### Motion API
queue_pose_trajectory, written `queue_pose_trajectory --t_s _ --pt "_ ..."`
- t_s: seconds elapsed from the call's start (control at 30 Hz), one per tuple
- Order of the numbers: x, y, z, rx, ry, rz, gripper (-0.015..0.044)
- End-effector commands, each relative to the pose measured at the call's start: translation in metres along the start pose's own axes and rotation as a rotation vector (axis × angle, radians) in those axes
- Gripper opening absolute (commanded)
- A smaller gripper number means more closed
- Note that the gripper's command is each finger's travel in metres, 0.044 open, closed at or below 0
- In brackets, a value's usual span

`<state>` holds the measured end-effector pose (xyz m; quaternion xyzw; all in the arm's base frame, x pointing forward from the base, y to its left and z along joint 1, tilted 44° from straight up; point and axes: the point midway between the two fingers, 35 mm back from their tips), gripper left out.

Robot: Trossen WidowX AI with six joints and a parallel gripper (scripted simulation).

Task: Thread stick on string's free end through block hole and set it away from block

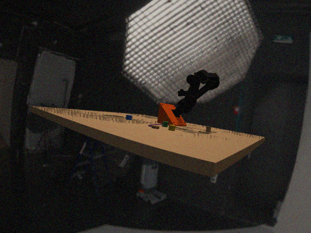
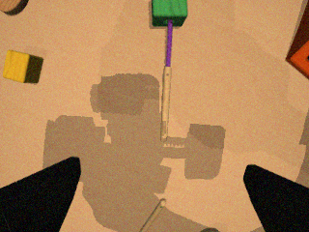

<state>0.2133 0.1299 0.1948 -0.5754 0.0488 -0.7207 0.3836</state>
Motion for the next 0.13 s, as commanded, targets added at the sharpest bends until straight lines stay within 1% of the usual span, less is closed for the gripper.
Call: queue_pose_trajectory --t_s 0.0,0.1 --pt "0.0000 0.0000 0.0000 0.000 0.000 0.000 0.0440" --pt "0.0000 0.0000 0.0000 0.000 0.000 0.000 0.0440"
Point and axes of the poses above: the point midway between the two fingers, 35 mm back from their tips, its own x axis back along the fingers, its own z axis across the jaws, y = z × x, and after that the axes turned 3 degrees about x, right-handed
